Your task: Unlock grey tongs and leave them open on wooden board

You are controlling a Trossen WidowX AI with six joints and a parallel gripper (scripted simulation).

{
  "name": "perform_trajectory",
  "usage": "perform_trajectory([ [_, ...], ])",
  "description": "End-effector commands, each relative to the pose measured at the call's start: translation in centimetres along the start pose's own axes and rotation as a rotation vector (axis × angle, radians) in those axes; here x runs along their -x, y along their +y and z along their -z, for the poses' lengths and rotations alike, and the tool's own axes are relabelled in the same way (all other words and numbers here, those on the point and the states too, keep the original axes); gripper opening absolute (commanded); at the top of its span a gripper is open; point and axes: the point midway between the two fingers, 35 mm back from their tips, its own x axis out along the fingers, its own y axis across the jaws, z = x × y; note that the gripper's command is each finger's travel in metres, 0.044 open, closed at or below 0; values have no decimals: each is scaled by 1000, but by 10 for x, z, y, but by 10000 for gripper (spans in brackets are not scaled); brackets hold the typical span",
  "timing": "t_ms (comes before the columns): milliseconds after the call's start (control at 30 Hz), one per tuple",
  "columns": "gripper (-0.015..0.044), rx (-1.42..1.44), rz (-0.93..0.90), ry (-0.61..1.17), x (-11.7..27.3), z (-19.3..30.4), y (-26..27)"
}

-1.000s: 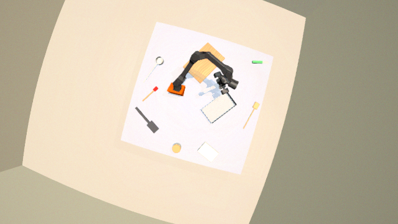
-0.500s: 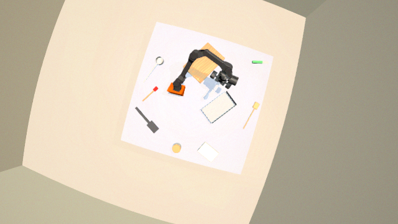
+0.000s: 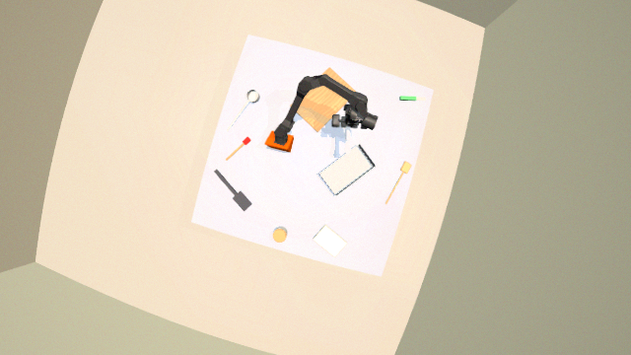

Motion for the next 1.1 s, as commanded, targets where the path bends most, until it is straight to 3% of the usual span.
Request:
perform_trajectory([
  [0,-150,71,13,0,5,-5,0],
  [267,-150,33,11,6,4,-16,3],
  [1067,-150,-373,15,30,-2,-136,54],
])
